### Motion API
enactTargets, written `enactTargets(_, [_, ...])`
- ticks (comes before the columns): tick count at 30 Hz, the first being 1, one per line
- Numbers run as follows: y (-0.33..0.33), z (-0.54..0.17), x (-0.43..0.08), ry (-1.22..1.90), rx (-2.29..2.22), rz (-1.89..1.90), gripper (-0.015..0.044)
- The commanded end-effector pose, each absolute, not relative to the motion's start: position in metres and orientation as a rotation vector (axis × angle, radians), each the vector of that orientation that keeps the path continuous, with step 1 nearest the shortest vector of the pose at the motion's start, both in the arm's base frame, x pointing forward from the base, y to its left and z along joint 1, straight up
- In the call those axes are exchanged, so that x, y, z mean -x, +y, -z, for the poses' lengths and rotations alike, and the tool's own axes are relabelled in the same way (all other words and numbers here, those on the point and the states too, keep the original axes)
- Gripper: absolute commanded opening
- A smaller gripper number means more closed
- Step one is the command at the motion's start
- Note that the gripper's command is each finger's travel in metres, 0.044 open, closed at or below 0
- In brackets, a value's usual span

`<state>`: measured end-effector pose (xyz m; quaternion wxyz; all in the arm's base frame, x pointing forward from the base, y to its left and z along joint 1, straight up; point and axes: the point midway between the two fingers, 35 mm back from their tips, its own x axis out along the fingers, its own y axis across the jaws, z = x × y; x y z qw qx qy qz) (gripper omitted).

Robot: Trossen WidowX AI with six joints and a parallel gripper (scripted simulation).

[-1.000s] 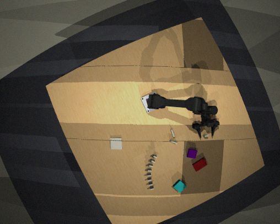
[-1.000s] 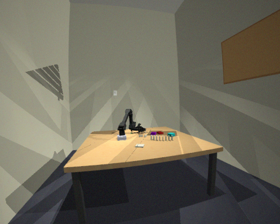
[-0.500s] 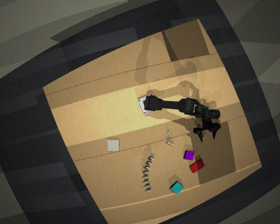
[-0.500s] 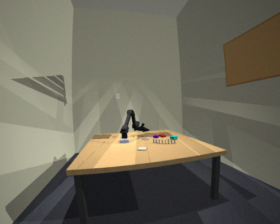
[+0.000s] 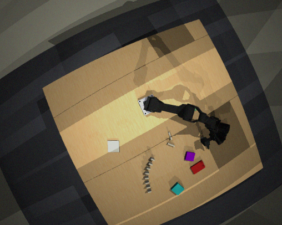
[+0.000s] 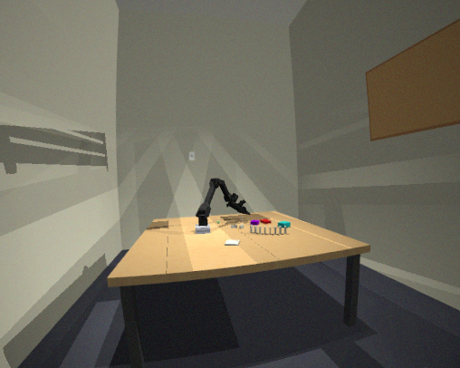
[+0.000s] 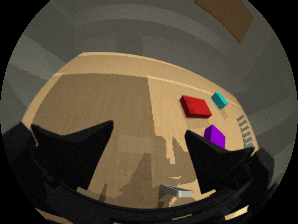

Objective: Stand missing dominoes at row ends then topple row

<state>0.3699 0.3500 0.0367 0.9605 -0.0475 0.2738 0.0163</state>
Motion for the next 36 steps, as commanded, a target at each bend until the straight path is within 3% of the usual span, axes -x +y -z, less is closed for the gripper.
enactTargets(1, [0.344,-0.064,-0.378,1.051,-0.061,-0.060,0.0440])
enactTargets(16, [0.296,-0.100,-0.325,1.540,-0.153,0.112,0.0440])
enactTargets(32, [0.296,-0.099,-0.324,1.547,-0.154,0.115,0.0440])
enactTargets(36, [0.298,-0.072,-0.325,1.547,-0.154,0.115,0.0440])
